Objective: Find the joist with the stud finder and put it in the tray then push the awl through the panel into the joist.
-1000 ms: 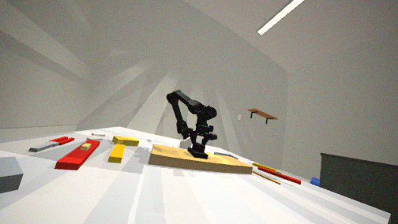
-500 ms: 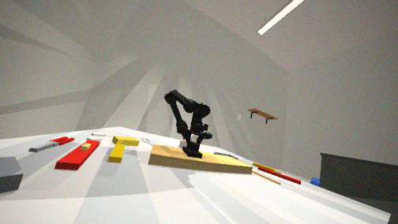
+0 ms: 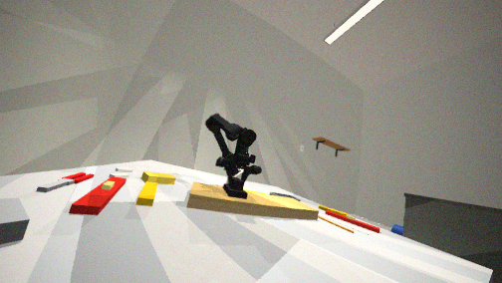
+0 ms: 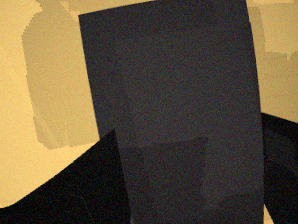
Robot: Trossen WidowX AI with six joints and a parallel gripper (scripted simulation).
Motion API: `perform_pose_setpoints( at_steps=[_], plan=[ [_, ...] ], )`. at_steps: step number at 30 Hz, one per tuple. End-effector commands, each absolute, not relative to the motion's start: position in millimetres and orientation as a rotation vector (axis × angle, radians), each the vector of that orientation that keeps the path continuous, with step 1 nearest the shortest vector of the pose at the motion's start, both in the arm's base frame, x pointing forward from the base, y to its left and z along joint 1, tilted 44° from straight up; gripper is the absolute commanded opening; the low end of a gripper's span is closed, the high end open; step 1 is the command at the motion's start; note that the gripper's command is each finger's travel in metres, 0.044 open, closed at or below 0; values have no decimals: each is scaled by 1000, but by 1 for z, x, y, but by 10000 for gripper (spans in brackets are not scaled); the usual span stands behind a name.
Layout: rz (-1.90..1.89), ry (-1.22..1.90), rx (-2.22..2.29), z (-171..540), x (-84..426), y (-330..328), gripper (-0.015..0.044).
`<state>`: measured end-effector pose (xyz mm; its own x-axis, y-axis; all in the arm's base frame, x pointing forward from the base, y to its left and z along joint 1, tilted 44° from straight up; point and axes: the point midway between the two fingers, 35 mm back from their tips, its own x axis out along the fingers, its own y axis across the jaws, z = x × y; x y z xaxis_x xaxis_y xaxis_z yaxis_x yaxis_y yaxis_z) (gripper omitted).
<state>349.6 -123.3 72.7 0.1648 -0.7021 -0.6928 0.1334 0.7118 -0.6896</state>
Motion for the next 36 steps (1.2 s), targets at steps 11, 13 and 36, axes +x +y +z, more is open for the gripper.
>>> perform_pose_setpoints(
  at_steps=[11, 13, 36],
  plan=[
    [-639, 1279, -546, 94, 345, -145, 0],
    [-639, 1279, -547, 97, 345, -148, 0],
    [-641, 1278, -549, 131, 339, -183, 0]
  ],
)
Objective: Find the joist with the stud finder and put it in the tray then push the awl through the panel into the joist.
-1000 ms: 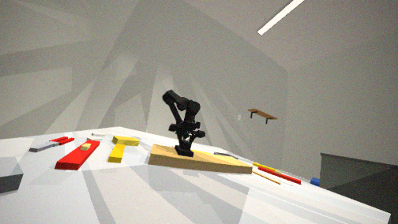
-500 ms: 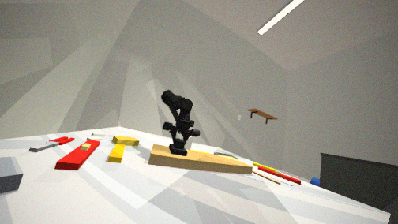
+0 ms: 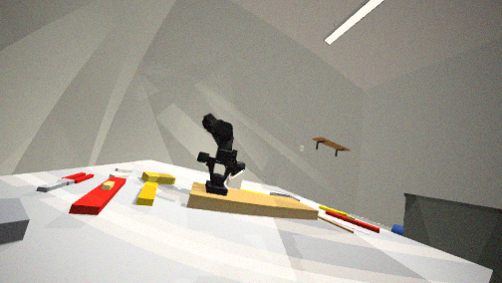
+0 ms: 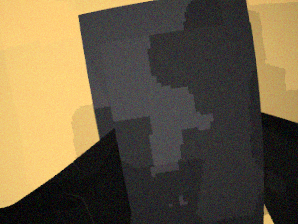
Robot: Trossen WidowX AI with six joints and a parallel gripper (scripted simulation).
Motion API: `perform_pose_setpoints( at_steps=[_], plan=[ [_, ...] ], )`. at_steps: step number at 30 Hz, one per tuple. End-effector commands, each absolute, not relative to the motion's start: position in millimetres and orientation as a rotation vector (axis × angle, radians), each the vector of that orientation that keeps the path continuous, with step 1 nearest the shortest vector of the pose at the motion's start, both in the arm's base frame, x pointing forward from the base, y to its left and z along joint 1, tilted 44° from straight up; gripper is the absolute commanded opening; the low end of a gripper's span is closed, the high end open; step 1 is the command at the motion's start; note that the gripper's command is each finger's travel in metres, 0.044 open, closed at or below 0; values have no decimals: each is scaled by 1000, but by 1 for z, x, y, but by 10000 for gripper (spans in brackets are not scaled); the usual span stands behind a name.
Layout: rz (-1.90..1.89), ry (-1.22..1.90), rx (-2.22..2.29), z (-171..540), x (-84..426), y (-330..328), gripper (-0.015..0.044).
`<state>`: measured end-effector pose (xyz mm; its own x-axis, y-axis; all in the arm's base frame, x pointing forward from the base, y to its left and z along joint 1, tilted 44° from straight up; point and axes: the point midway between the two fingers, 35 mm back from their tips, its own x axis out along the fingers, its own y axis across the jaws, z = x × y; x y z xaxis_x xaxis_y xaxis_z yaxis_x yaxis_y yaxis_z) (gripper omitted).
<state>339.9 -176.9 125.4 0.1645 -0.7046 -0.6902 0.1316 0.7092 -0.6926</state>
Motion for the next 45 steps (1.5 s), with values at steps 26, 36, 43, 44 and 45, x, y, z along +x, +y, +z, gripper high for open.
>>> perform_pose_setpoints(
  at_steps=[26, 36, 43, 44, 45],
  plan=[
    [-639, 1279, -543, 162, 345, -170, 0],
    [-638, 1280, -544, 200, 348, -136, 0],
    [-634, 1281, -548, 212, 348, -124, 0],
    [-625, 1284, -552, 210, 350, -122, 0],
    [-611, 1287, -558, 207, 352, -118, 0]
  ],
)
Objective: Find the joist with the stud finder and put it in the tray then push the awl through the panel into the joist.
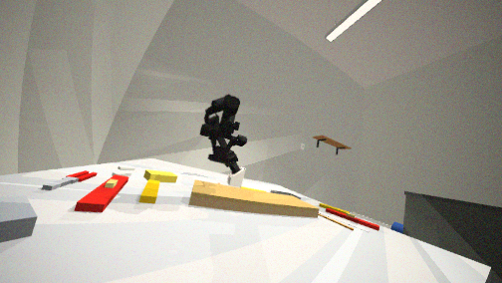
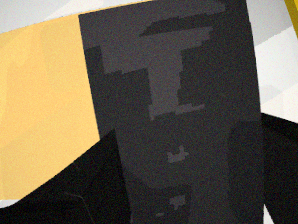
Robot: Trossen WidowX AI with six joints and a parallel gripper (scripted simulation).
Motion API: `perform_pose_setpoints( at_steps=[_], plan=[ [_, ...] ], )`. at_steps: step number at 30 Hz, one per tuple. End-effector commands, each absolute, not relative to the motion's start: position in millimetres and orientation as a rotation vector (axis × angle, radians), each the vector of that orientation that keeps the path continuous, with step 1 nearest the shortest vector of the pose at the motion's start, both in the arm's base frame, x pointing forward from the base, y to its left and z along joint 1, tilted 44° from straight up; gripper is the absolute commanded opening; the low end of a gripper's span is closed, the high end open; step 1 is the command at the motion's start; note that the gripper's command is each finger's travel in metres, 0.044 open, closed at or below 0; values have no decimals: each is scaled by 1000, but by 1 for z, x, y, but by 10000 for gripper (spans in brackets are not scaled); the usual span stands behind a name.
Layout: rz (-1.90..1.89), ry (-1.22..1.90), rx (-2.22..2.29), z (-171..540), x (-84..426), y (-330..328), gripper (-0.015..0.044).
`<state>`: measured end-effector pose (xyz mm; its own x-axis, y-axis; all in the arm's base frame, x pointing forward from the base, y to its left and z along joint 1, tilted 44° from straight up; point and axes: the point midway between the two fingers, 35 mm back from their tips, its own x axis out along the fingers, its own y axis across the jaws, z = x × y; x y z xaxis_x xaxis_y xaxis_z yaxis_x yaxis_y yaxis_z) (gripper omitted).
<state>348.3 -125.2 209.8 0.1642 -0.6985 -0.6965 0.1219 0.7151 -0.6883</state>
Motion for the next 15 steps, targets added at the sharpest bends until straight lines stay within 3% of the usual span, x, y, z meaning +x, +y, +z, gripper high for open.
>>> perform_pose_setpoints(
  at_steps=[1, 15],
  plan=[
    [-592, 1292, -565, 203, 355, -114, 0],
    [-214, 1389, -734, 117, 393, -6, 0]
  ],
)
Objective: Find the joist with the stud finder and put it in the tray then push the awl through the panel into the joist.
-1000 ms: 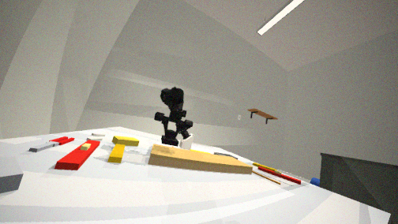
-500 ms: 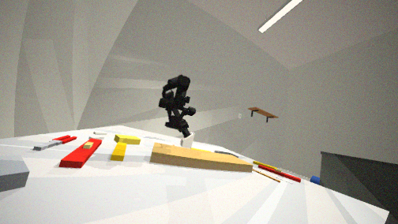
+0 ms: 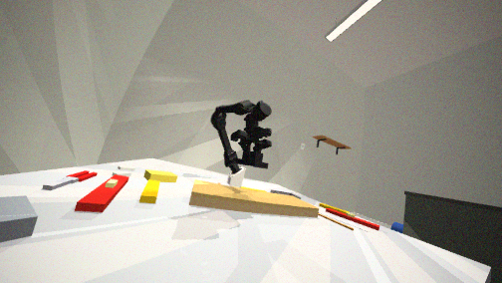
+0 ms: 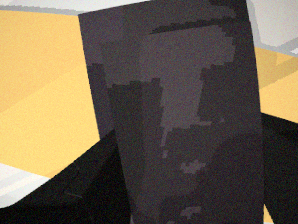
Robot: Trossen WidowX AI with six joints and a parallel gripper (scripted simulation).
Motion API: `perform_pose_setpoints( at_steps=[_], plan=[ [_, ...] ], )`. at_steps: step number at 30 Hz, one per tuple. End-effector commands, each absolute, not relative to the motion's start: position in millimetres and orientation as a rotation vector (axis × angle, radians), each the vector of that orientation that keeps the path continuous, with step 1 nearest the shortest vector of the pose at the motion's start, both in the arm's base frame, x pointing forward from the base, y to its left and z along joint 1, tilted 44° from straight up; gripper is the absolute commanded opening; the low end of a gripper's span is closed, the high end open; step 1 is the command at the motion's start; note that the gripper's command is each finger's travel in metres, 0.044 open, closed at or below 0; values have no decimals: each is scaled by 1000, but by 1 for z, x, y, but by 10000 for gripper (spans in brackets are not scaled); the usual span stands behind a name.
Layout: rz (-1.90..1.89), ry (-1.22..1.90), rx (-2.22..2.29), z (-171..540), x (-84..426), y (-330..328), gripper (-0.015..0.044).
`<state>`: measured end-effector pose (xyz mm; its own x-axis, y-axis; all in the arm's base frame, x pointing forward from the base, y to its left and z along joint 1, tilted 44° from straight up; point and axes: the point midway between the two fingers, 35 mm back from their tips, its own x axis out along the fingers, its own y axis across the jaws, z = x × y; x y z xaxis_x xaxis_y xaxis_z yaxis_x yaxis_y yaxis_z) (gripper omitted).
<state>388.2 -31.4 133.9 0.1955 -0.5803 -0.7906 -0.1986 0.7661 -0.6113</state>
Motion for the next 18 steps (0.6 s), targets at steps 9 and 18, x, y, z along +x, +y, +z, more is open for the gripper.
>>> perform_pose_setpoints(
  at_steps=[9, 18],
  plan=[
    [23, 1444, -852, 59, 390, 68, 0],
    [249, 1495, -974, 1, 366, 136, 0]
  ],
)
